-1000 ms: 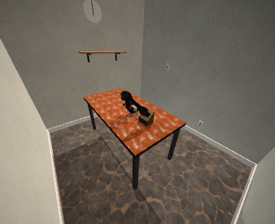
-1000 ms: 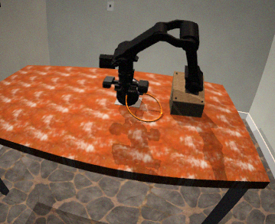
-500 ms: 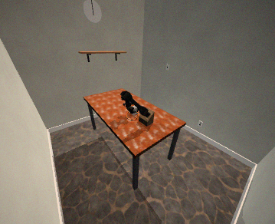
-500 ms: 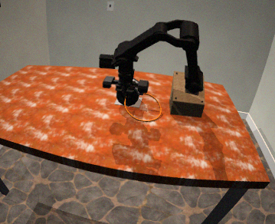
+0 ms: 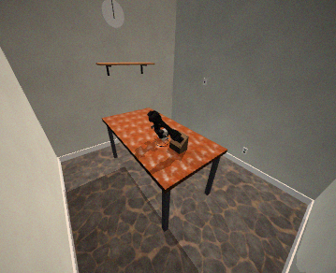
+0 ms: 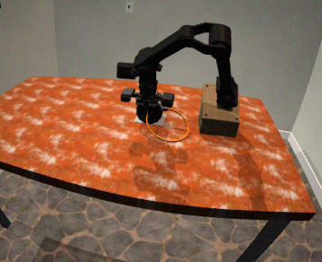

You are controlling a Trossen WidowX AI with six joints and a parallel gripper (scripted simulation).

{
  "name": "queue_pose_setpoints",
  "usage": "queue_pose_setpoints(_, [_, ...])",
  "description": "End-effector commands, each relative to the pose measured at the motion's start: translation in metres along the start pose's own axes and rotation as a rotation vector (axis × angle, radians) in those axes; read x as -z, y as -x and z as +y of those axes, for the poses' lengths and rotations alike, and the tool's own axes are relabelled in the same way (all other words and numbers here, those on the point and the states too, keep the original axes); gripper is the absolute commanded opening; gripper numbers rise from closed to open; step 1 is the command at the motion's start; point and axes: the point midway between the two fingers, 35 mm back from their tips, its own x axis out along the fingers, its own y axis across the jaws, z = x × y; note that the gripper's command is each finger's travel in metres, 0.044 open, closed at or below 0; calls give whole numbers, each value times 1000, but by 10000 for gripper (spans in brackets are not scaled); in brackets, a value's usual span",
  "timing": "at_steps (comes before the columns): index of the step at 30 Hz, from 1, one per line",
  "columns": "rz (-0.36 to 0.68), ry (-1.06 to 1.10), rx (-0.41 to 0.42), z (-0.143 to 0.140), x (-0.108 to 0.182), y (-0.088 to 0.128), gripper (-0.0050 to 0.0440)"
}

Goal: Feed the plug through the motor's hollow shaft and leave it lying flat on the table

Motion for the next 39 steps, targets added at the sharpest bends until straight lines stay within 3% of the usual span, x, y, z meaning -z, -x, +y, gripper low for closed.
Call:
queue_pose_setpoints(1, [-4, 1, 3, 0, -2, -1, 0])
queue_pose_setpoints(3, [-4, 1, 3, 0, -2, -1, 0])
queue_pose_setpoints(7, [0, -1, 1, 0, 0, 0, 96])
queue_pose_setpoints(8, [0, -1, 1, 0, 0, 0, 100])
queue_pose_setpoints(13, [-1, 0, 1, 0, 2, 2, 100])
queue_pose_setpoints(16, [-4, 1, 3, -1, 22, 16, 100])
queue_pose_setpoints(39, [-4, 1, 3, -2, 10, 3, 100])
